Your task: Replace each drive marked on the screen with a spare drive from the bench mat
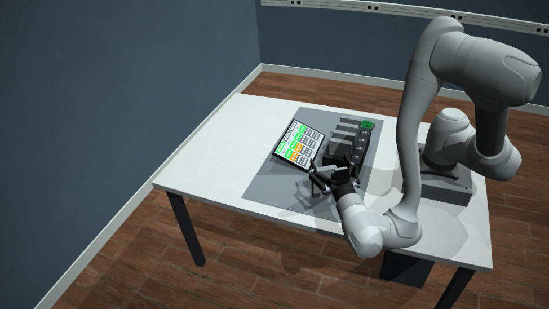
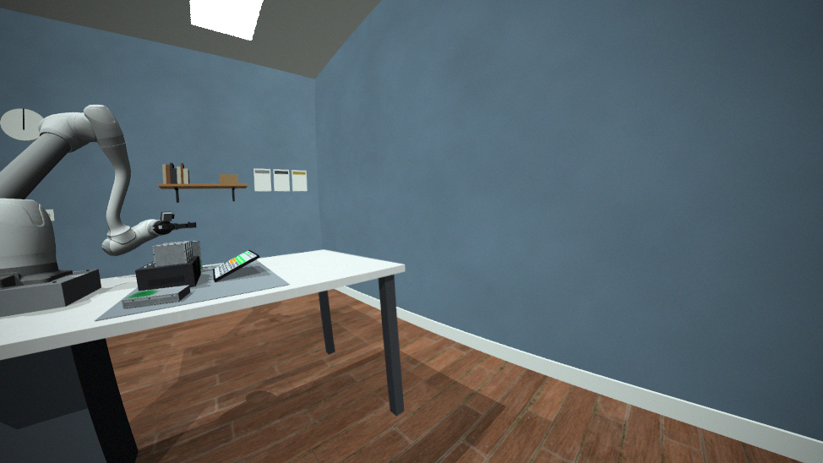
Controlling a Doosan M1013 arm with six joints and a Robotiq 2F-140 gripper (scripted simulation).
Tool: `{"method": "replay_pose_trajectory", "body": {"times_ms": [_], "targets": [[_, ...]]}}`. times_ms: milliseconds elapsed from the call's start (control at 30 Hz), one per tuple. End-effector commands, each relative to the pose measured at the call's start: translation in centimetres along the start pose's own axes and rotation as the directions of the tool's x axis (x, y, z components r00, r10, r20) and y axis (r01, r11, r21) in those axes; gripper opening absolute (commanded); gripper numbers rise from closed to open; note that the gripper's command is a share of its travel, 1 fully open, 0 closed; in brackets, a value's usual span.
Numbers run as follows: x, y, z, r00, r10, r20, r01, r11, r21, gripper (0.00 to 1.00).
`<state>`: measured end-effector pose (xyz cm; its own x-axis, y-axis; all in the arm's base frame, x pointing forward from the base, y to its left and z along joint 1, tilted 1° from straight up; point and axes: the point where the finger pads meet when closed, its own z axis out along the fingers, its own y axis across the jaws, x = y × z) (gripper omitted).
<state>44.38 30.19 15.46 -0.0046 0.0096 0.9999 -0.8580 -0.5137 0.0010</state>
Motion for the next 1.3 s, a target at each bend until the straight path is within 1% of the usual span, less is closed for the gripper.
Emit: {"method": "replay_pose_trajectory", "body": {"times_ms": [0,67,167,367,433,533,633,733,1033,1133,1267], "targets": [[0.04,0.00,0.01,1.000,0.001,0.010,-0.001,1.000,-0.001,0.89],[0.03,0.01,0.05,1.000,0.000,0.030,0.000,1.000,-0.002,0.89],[0.03,0.03,0.11,0.997,0.000,0.082,0.000,1.000,-0.003,0.89],[0.01,0.02,0.07,0.972,0.000,0.234,0.001,1.000,-0.002,0.89],[0.01,0.02,0.07,0.972,0.000,0.234,0.001,1.000,-0.002,0.89],[0.00,0.04,0.10,0.952,0.000,0.305,0.001,1.000,-0.003,0.89],[0.01,0.01,0.05,0.935,0.000,0.355,0.000,1.000,-0.002,0.89],[0.03,-0.01,0.00,0.925,0.001,0.379,-0.001,1.000,0.000,0.89],[0.02,0.00,0.01,0.920,0.001,0.392,0.000,1.000,-0.001,0.89],[-0.01,0.03,0.07,0.906,0.000,0.422,0.001,1.000,-0.002,0.89],[-0.03,0.05,0.09,0.869,-0.001,0.495,0.002,1.000,-0.003,0.89]]}}
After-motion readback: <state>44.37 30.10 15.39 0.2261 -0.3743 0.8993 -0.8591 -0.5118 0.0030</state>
